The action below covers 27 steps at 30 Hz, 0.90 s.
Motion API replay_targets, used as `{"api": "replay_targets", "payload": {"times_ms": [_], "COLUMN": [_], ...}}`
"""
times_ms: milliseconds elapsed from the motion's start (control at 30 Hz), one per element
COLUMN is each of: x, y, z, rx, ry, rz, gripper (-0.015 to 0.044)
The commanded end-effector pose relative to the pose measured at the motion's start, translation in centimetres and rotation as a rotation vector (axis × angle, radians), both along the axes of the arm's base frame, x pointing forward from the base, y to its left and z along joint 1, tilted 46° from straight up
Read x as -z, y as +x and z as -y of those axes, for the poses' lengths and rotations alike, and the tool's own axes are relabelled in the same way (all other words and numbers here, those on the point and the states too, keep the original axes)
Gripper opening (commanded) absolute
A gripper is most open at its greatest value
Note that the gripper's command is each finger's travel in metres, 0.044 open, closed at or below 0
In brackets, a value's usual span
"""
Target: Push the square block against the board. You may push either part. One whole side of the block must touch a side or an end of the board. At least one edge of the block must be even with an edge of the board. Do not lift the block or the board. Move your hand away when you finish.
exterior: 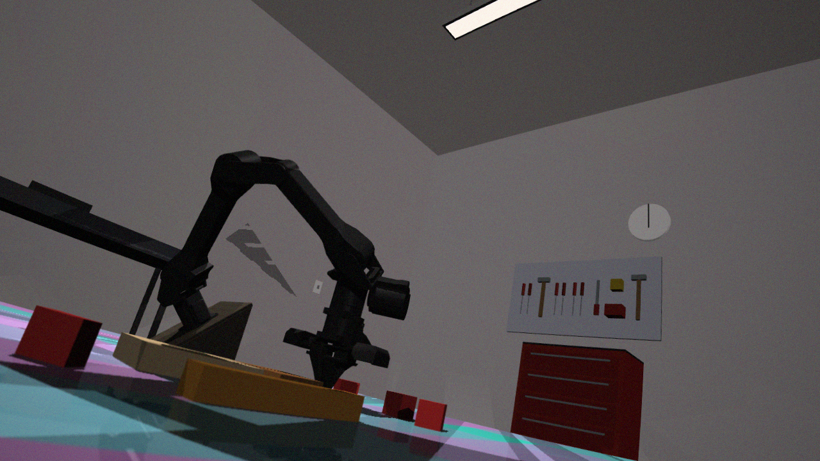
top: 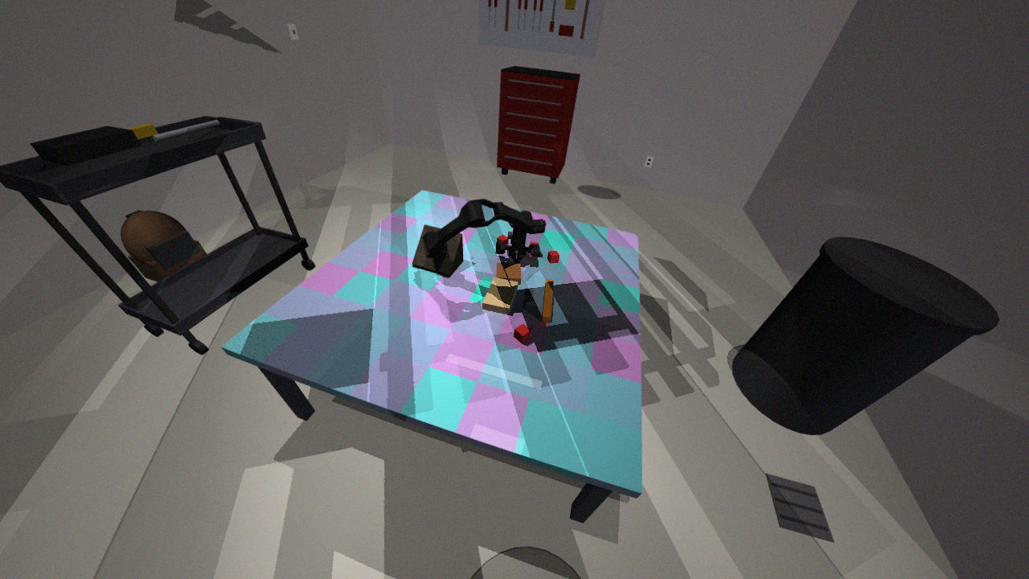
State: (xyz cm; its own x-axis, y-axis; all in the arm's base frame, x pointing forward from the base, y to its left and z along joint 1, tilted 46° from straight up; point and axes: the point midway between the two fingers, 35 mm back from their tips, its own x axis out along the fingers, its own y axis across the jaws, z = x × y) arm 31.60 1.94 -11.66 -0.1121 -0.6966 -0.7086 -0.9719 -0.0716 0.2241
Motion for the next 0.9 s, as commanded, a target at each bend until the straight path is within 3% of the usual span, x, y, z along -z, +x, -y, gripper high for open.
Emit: {"api": "replay_targets", "payload": {"times_ms": [0, 867], "x": [-0.1, -1.3], "y": [0.2, 0.8], "z": [0.0, 1.3], "rx": [-0.012, -0.012], "ry": [0.001, 0.002], "rz": [0.009, 0.009], "gripper": [0.0, 0.0]}}
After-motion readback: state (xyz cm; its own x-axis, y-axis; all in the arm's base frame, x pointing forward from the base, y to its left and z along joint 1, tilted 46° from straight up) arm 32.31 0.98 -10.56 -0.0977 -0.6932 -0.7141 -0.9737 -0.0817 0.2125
